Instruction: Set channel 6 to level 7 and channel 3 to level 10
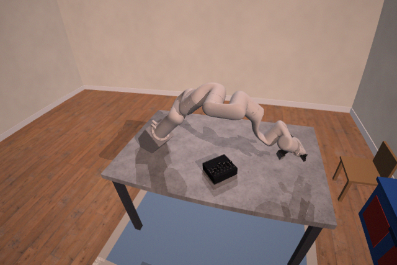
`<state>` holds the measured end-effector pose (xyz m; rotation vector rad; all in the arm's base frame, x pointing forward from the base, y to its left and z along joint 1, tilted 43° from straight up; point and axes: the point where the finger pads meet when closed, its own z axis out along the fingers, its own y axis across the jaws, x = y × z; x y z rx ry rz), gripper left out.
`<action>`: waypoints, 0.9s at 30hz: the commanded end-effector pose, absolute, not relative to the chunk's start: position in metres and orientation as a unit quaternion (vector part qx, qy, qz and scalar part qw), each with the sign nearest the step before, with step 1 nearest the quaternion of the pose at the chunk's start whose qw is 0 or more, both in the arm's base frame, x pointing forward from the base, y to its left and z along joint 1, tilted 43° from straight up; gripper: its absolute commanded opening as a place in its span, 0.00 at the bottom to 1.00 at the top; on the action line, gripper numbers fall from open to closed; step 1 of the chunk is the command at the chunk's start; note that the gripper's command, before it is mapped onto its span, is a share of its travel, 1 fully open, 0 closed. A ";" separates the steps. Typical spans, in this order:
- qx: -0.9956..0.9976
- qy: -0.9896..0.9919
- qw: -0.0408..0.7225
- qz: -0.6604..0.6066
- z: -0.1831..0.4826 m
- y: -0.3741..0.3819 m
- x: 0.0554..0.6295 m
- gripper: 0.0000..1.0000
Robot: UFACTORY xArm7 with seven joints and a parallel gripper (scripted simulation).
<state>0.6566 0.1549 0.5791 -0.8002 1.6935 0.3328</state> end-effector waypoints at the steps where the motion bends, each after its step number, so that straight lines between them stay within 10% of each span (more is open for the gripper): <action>1: -0.380 0.722 0.570 0.100 0.582 0.135 0.620 1.00; 27: -0.523 0.701 0.481 -0.064 0.531 0.079 0.481 1.00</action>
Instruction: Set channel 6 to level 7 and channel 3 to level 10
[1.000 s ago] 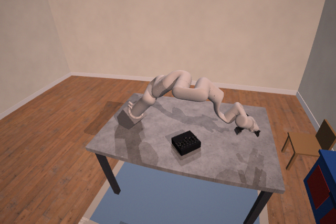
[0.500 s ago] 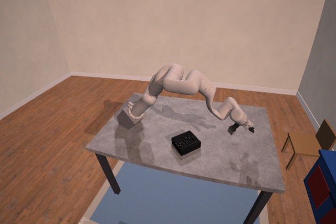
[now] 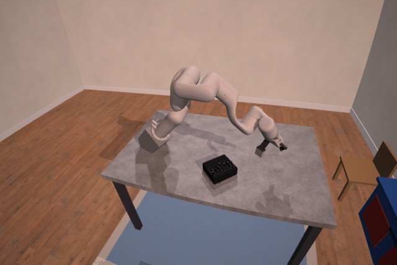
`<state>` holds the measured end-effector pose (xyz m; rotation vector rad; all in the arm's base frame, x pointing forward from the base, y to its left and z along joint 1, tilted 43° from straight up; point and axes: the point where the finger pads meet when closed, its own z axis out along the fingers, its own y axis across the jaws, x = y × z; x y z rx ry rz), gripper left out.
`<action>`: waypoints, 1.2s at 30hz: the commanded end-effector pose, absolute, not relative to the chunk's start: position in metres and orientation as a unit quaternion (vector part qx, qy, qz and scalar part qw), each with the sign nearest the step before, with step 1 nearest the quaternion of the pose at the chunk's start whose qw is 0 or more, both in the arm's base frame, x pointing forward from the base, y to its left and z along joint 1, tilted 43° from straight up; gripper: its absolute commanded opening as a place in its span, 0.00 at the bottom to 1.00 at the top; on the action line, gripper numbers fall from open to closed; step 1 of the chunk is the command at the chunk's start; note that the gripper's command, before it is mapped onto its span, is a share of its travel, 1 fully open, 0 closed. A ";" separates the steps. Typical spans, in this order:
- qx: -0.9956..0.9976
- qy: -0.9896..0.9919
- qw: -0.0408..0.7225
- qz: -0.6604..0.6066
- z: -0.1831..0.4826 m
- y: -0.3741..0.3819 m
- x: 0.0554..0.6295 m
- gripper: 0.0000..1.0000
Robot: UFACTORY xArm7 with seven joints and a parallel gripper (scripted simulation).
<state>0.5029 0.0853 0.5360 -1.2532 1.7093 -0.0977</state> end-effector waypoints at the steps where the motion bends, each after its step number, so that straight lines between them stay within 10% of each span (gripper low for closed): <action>1: -0.547 0.694 0.459 -0.094 0.515 0.070 0.458 1.00; 36: -0.681 0.632 0.215 -0.302 0.352 -0.019 0.313 1.00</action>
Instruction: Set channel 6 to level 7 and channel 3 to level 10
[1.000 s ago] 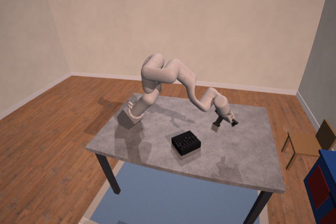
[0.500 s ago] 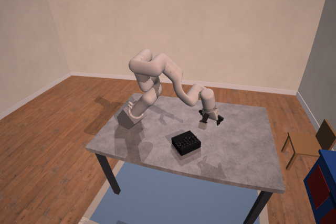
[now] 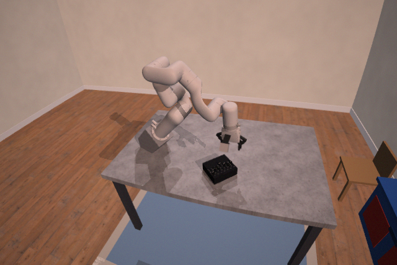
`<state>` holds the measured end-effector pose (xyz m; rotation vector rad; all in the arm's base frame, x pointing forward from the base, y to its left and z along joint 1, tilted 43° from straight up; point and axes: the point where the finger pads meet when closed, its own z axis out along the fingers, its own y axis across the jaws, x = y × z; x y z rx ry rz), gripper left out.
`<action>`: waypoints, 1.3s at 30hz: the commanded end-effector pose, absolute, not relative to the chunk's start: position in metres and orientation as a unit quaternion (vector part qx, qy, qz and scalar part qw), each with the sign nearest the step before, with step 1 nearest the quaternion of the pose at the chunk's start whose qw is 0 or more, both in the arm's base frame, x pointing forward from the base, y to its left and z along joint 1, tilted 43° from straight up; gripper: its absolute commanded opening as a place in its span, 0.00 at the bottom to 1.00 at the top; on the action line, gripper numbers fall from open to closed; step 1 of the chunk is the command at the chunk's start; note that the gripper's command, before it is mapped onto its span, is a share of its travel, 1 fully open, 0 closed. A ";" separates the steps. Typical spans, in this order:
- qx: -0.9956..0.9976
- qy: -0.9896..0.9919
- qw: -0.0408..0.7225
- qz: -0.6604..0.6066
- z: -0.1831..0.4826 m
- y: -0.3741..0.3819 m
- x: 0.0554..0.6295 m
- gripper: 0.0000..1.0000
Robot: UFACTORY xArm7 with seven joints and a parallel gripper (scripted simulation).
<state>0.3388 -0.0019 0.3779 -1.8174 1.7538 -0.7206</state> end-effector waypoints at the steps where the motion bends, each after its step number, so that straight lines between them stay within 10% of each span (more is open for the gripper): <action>1: -0.684 0.629 0.202 -0.309 0.344 -0.024 0.308 1.00; 39: -0.676 0.639 0.185 -0.315 0.332 -0.033 0.302 1.00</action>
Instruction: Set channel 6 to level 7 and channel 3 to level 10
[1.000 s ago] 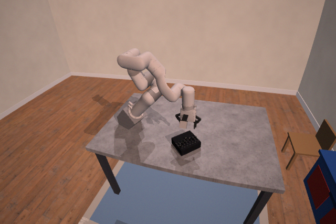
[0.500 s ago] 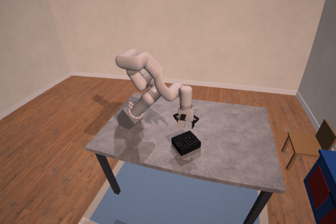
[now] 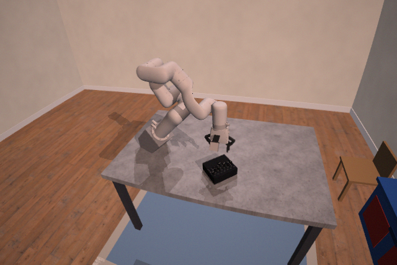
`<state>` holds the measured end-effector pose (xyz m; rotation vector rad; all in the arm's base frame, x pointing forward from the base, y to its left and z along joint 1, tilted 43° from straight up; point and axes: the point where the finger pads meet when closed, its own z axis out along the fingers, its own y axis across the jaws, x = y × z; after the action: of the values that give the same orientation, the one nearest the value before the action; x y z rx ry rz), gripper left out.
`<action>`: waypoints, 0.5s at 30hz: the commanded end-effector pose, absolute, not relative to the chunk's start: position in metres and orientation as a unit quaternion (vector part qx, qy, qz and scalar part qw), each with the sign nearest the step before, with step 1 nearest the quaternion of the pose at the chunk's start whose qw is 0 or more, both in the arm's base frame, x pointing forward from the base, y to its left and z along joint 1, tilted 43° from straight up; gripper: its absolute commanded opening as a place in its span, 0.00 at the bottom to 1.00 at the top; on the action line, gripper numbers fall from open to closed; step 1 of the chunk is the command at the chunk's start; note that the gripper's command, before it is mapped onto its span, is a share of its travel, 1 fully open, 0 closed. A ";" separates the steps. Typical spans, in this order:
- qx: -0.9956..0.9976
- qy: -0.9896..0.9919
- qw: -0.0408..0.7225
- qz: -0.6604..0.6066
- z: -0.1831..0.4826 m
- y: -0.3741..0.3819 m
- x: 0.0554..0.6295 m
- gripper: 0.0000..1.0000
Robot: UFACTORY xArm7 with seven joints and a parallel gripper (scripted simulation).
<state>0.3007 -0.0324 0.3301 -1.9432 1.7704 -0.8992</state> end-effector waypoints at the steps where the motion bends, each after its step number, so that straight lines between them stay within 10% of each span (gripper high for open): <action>1: -0.668 0.649 0.187 -0.312 0.333 -0.034 0.302 1.00; 15: -0.451 0.829 0.239 -0.228 0.338 -0.058 0.328 1.00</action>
<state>0.3125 -0.0467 0.3349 -1.5004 2.1073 -0.7210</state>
